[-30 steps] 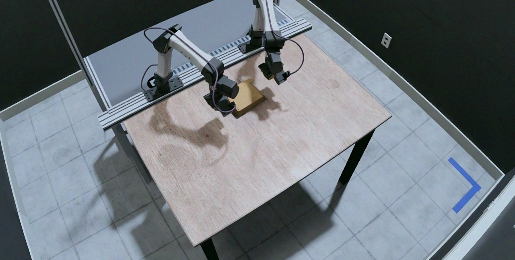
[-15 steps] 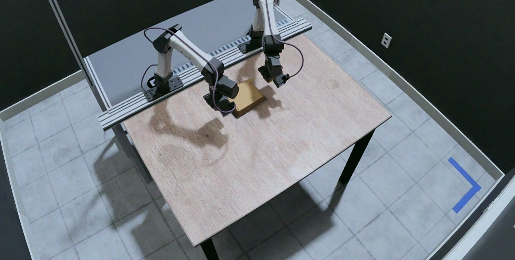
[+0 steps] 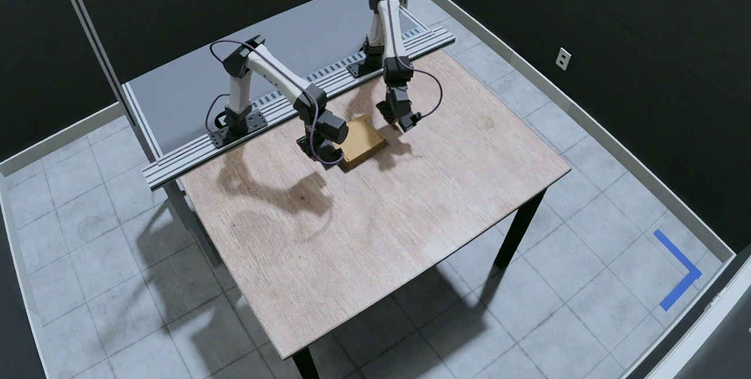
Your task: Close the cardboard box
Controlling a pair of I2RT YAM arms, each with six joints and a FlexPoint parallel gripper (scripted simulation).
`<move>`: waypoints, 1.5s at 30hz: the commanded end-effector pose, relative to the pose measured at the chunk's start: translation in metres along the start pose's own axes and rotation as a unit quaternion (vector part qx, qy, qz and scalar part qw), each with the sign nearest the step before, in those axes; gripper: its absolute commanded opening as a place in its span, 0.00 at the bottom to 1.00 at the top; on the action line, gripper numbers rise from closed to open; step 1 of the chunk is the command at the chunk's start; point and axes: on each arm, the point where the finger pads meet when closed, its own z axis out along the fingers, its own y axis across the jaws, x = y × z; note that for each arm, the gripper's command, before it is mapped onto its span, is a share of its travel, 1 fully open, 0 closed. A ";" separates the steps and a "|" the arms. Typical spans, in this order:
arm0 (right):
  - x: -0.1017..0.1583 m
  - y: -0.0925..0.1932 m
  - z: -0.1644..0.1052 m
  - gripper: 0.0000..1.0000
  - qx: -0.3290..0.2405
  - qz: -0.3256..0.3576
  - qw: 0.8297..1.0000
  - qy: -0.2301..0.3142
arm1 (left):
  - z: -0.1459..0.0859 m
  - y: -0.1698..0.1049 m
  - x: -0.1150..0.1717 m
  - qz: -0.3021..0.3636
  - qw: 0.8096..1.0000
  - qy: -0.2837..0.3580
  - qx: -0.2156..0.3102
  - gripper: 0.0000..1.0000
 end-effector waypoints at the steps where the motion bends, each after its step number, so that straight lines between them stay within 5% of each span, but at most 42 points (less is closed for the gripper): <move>1: -0.001 -0.001 -0.004 0.00 -0.001 0.000 1.000 -0.003 | 0.011 -0.002 -0.003 0.003 1.000 -0.002 0.002 0.00; 5: 0.009 -0.007 0.012 0.00 0.010 0.001 1.000 0.028 | 0.011 -0.003 -0.006 0.002 1.000 -0.005 0.004 0.00; 45: -0.007 0.006 0.054 0.00 -0.002 0.000 1.000 -0.005 | 0.005 -0.014 -0.011 0.002 1.000 -0.016 0.009 0.00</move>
